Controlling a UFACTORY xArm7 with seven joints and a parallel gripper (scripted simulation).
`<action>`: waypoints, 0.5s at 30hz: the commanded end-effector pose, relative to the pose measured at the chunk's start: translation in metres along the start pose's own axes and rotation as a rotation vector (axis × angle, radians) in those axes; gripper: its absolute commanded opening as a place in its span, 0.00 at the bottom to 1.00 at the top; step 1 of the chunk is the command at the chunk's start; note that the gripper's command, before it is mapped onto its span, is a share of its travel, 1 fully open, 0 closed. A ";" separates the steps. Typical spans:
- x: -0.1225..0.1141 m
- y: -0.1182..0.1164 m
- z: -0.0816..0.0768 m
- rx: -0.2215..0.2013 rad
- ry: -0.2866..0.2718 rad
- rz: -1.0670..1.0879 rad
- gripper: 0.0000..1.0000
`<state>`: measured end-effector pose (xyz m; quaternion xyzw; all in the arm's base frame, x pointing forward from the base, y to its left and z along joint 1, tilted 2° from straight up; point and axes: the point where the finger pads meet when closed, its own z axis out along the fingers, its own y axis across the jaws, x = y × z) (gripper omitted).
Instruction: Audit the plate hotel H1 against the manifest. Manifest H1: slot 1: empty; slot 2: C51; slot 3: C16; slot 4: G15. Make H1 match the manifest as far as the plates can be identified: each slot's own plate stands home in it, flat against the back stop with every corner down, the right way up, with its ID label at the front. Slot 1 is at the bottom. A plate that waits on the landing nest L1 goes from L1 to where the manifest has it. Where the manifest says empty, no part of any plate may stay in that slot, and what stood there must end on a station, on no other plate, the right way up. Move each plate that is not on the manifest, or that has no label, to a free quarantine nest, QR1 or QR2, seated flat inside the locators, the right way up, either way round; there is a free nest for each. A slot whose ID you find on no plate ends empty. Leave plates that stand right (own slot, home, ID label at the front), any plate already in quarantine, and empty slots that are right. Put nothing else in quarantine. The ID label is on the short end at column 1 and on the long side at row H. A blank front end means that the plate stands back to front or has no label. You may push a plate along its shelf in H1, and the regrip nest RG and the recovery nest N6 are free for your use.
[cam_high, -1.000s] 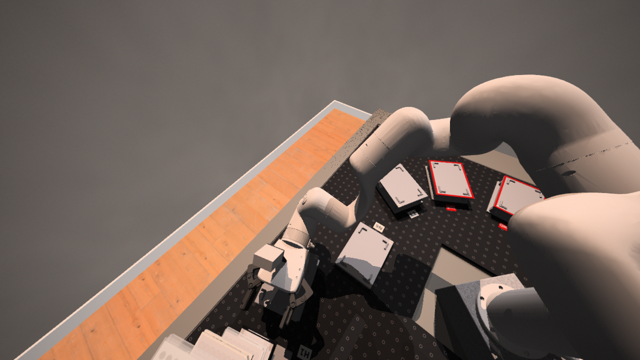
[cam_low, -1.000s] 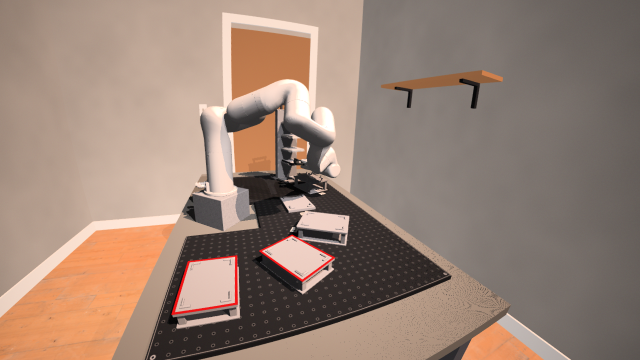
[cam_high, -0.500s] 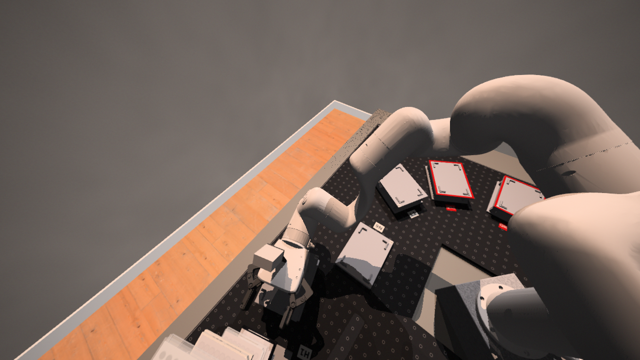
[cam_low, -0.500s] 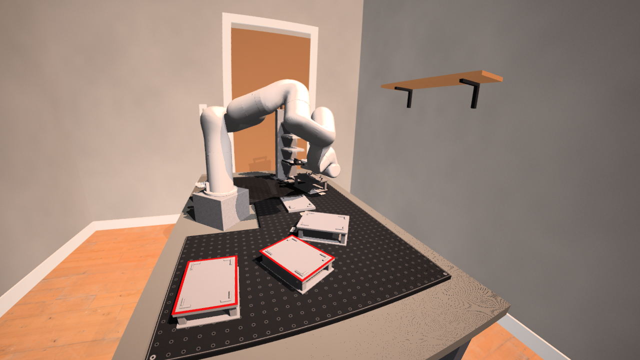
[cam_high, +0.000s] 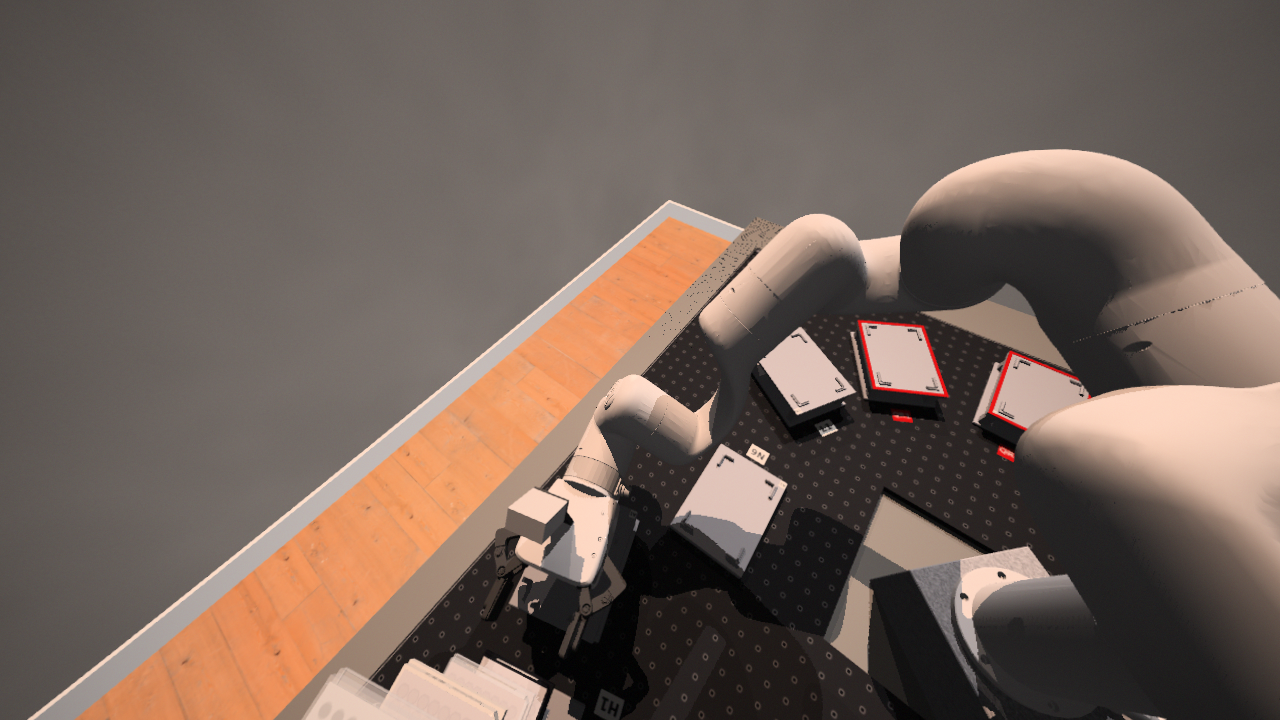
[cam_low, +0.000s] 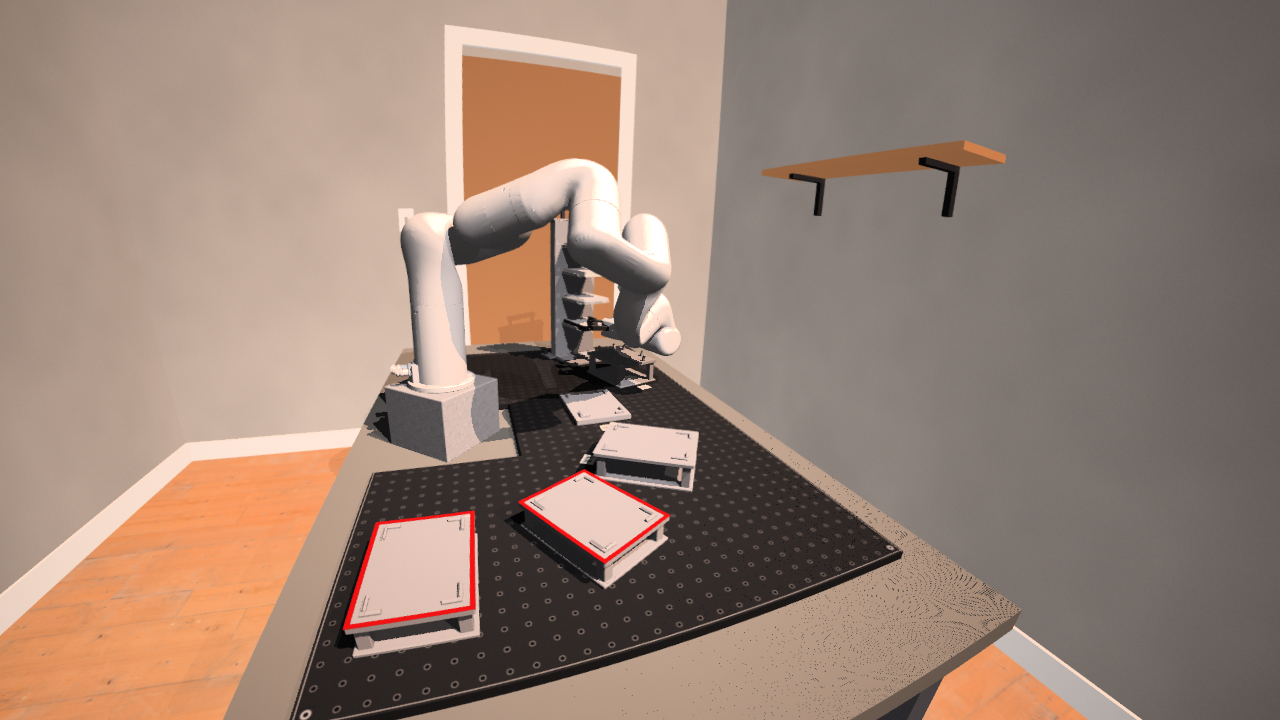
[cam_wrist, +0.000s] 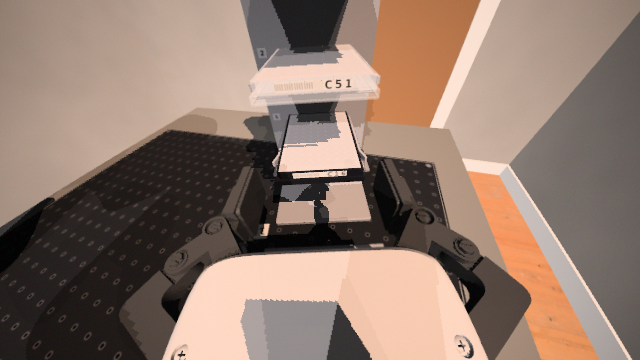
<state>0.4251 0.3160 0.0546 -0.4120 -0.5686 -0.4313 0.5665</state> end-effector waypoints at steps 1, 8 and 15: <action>0.002 0.001 0.000 0.000 0.000 -0.004 1.00; 0.002 0.001 0.000 0.000 0.000 -0.004 1.00; 0.002 0.001 -0.006 0.000 0.000 -0.004 1.00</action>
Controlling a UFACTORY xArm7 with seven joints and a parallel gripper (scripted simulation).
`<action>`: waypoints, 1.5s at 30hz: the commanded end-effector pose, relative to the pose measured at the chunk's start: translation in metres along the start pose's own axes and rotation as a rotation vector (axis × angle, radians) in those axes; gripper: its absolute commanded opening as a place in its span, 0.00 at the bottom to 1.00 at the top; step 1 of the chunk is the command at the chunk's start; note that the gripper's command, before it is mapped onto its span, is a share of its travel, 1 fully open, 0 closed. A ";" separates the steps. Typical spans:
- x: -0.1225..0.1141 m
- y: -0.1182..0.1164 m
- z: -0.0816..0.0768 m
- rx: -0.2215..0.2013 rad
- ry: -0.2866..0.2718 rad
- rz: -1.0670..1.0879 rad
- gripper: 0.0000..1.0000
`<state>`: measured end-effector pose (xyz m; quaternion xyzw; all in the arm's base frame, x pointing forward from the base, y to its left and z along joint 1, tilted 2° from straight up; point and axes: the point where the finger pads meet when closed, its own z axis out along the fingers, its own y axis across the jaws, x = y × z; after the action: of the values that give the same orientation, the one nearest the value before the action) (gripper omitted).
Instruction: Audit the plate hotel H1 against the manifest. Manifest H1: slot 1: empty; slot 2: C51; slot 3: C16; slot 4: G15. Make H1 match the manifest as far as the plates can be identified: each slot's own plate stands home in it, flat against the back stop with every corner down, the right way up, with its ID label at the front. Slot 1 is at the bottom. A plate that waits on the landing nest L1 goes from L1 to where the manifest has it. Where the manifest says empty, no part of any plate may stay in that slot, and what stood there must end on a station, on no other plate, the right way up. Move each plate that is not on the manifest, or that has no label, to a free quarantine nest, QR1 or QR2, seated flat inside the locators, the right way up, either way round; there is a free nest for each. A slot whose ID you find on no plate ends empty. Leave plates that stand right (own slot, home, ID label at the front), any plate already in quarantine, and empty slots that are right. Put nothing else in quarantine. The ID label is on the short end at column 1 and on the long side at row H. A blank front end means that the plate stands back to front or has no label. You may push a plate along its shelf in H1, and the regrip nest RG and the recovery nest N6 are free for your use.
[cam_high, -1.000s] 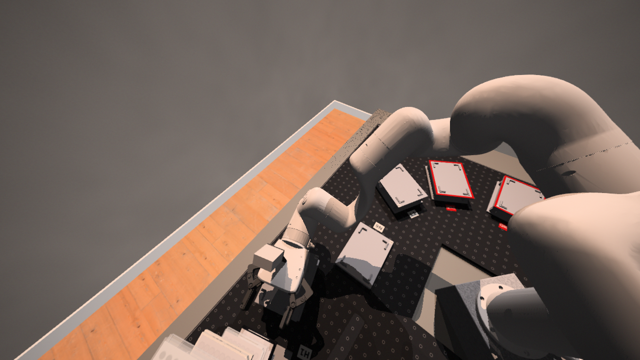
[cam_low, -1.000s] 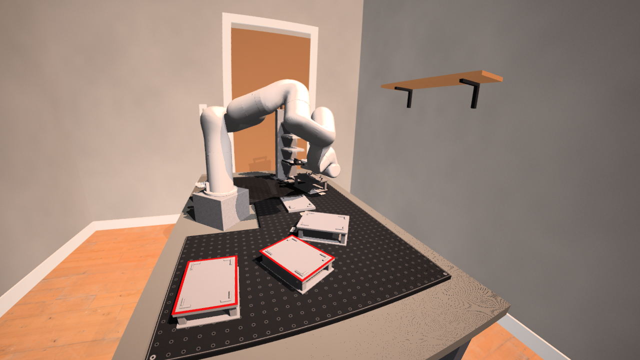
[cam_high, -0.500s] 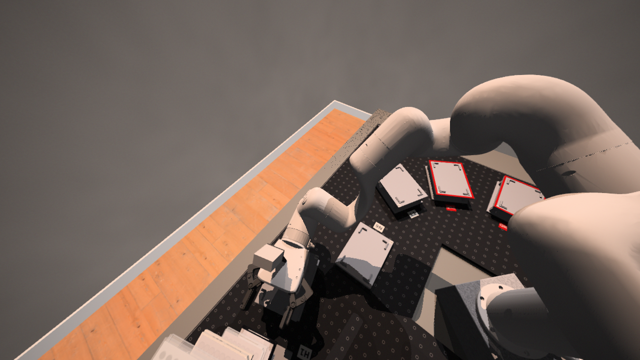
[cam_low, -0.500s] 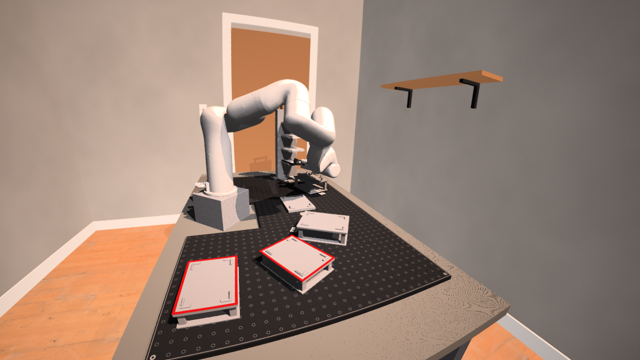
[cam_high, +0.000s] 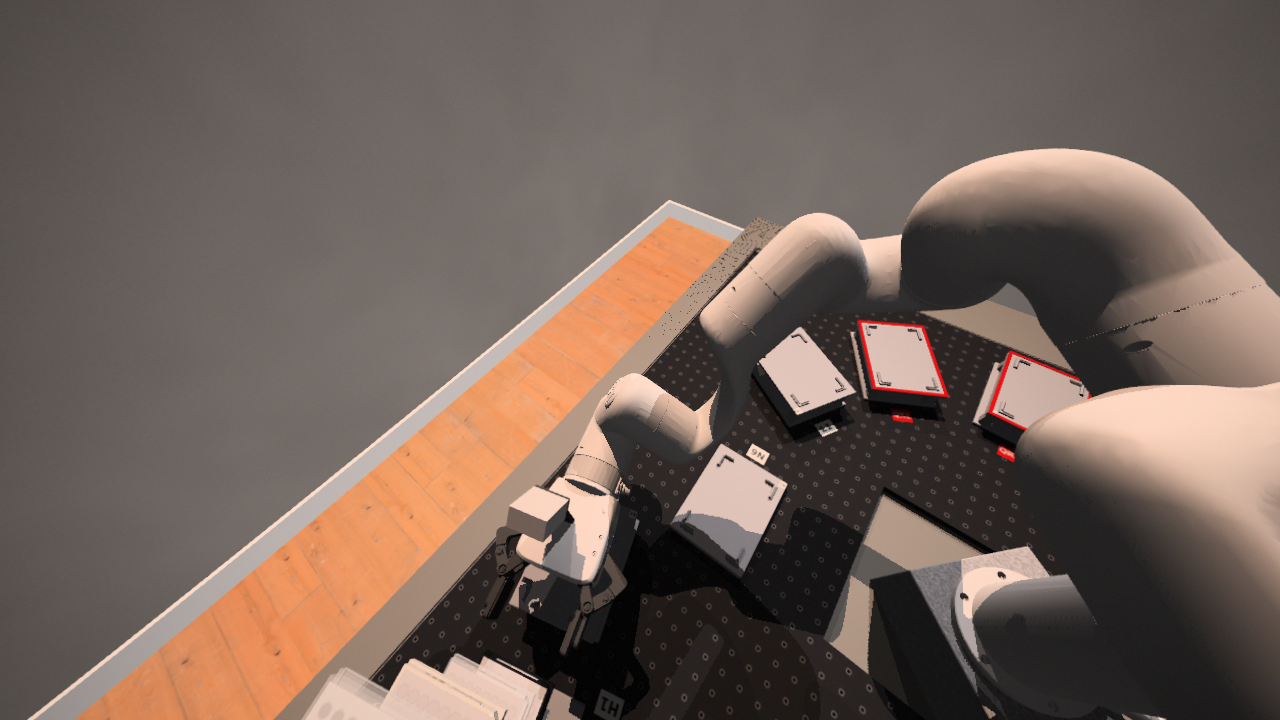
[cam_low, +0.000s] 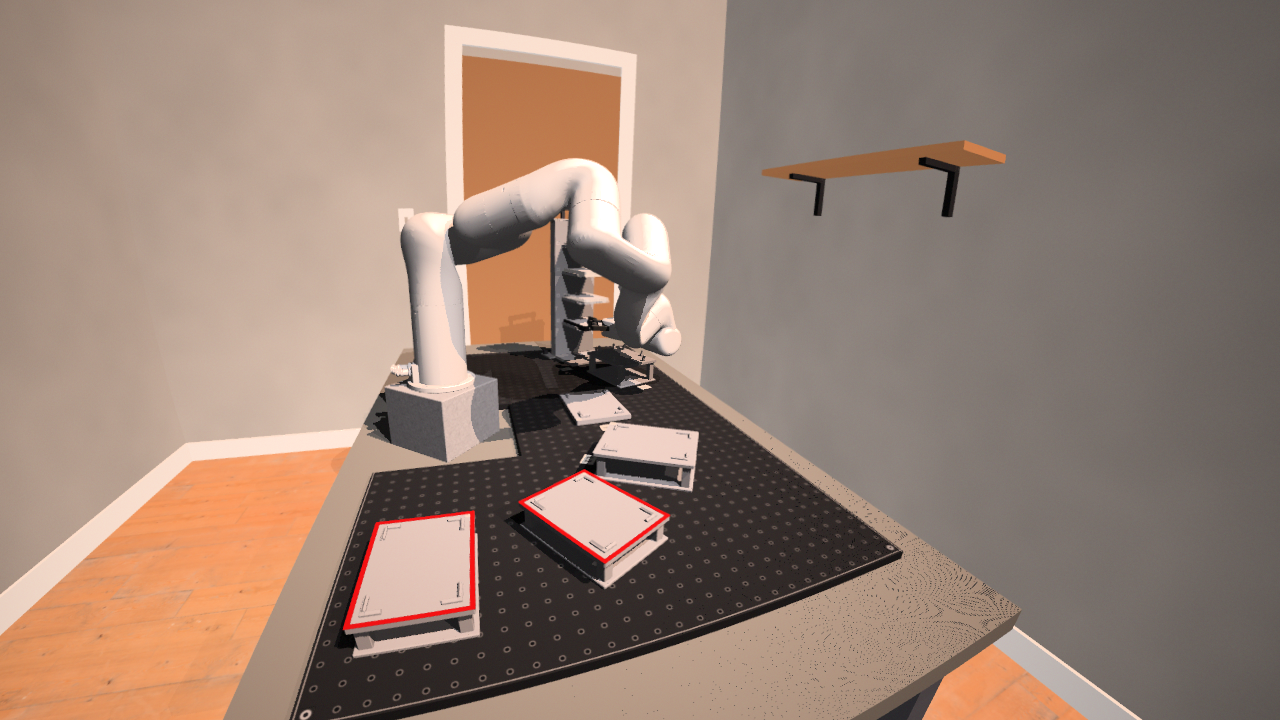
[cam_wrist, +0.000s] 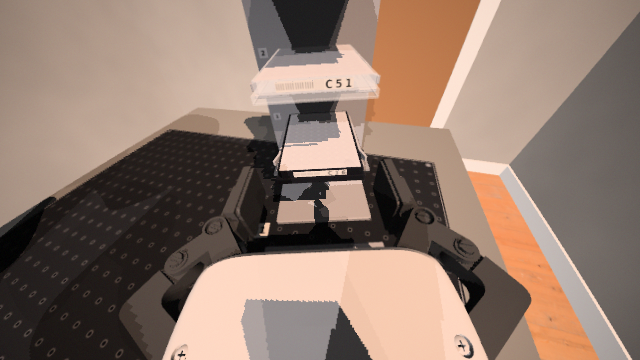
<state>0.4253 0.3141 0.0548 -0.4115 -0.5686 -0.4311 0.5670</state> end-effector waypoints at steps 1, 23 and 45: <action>0.001 0.001 -0.006 -0.001 -0.001 -0.004 1.00; 0.001 0.001 -0.036 -0.001 -0.001 -0.004 1.00; 0.023 0.001 -0.052 -0.001 -0.001 -0.004 1.00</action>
<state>0.4405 0.2642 0.0679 -0.4117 -0.5687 -0.4312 0.5667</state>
